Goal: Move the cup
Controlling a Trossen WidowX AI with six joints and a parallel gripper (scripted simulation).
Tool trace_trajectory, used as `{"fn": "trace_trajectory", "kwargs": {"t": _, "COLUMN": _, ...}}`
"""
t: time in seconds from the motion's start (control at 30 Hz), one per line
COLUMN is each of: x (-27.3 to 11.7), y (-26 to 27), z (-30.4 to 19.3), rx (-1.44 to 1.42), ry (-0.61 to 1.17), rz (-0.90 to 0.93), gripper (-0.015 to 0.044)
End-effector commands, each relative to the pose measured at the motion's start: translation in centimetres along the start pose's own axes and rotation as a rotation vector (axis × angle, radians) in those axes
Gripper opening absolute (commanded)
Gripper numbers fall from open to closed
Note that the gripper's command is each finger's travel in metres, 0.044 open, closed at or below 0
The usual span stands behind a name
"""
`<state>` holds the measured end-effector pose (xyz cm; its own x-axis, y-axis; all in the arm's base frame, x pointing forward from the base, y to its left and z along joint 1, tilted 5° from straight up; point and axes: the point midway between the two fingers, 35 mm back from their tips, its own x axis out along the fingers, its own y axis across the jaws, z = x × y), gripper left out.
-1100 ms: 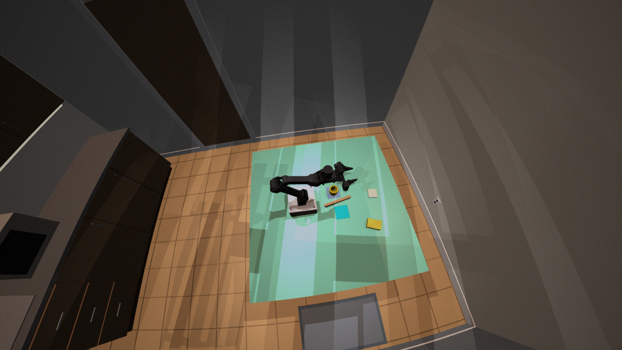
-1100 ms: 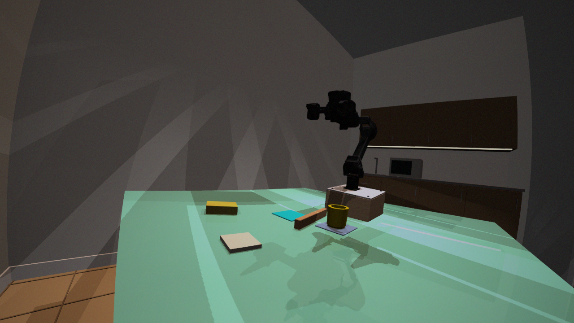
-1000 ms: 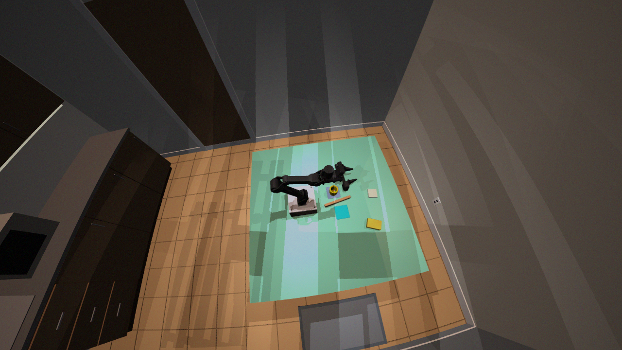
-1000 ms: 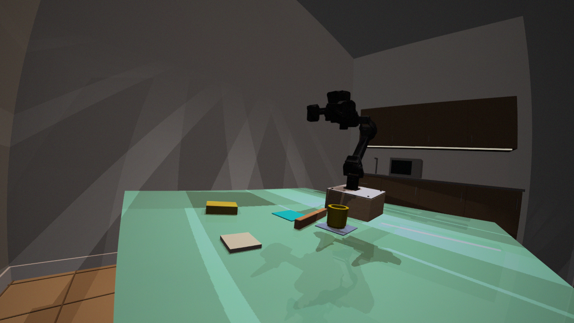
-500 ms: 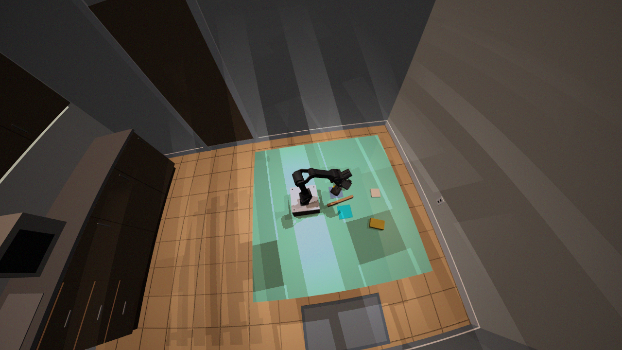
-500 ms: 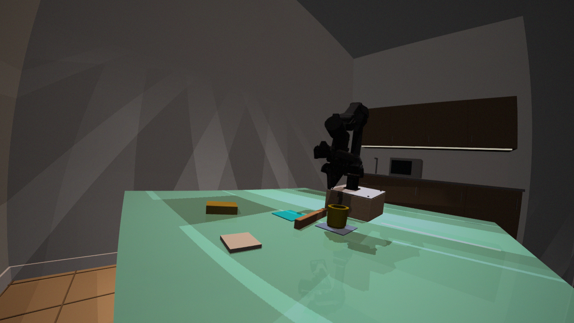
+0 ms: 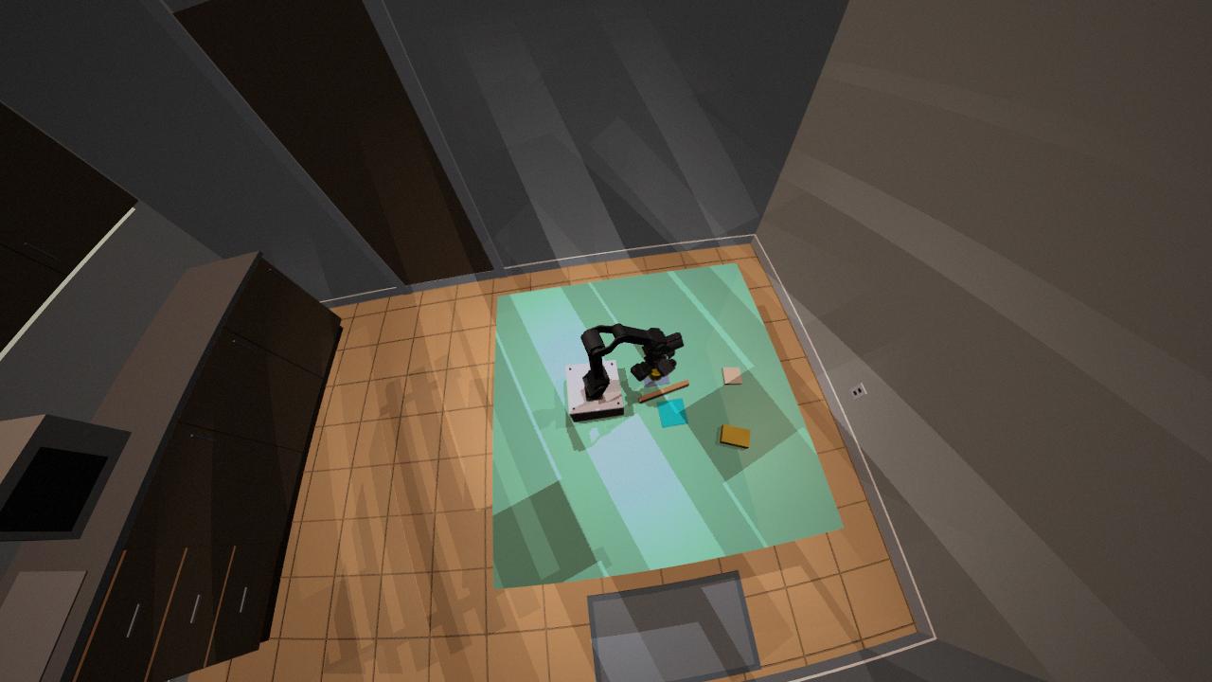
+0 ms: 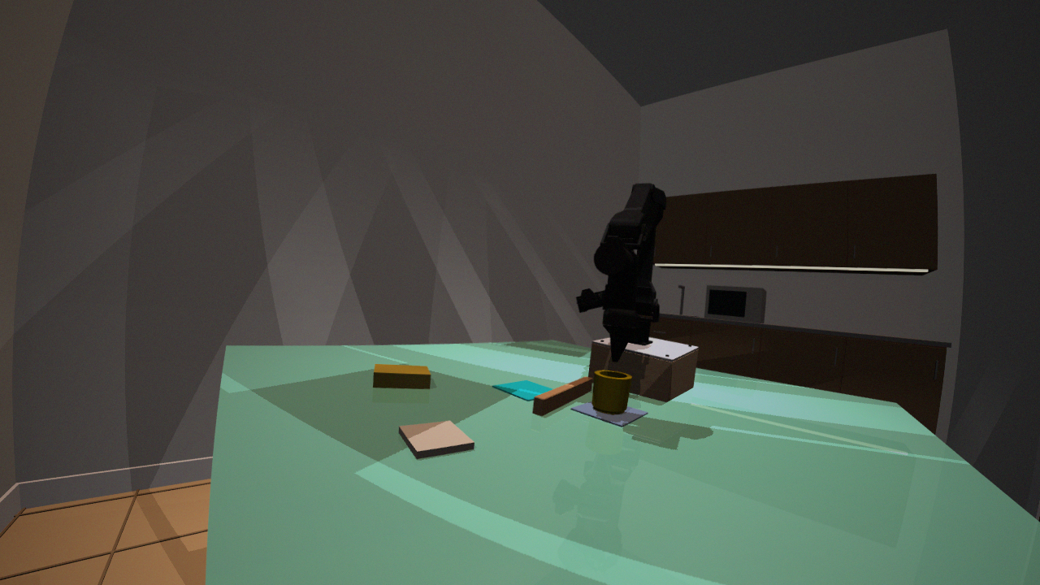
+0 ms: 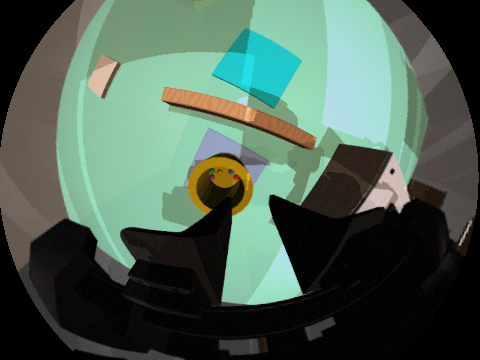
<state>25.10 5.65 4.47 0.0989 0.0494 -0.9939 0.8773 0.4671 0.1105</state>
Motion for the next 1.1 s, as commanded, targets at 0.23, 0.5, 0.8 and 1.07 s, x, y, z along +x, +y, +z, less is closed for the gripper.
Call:
{"fn": "trace_trajectory", "kwargs": {"t": 0.23, "x": 1.7, "y": 0.1, "z": 0.1, "rx": 0.005, "ry": -0.002, "rz": -0.003, "gripper": 0.0167}}
{"fn": "trace_trajectory", "kwargs": {"t": 0.5, "x": 3.1, "y": 0.1, "z": 0.1, "rx": 0.005, "ry": -0.002, "rz": -0.003, "gripper": 0.0167}}
{"fn": "trace_trajectory", "kwargs": {"t": 0.8, "x": 4.5, "y": 0.1, "z": 0.1, "rx": 0.005, "ry": -0.002, "rz": -0.003, "gripper": 0.0167}}
{"fn": "trace_trajectory", "kwargs": {"t": 1.07, "x": 5.8, "y": -0.1, "z": 0.0, "rx": 0.005, "ry": -0.002, "rz": -0.003, "gripper": 0.0167}}
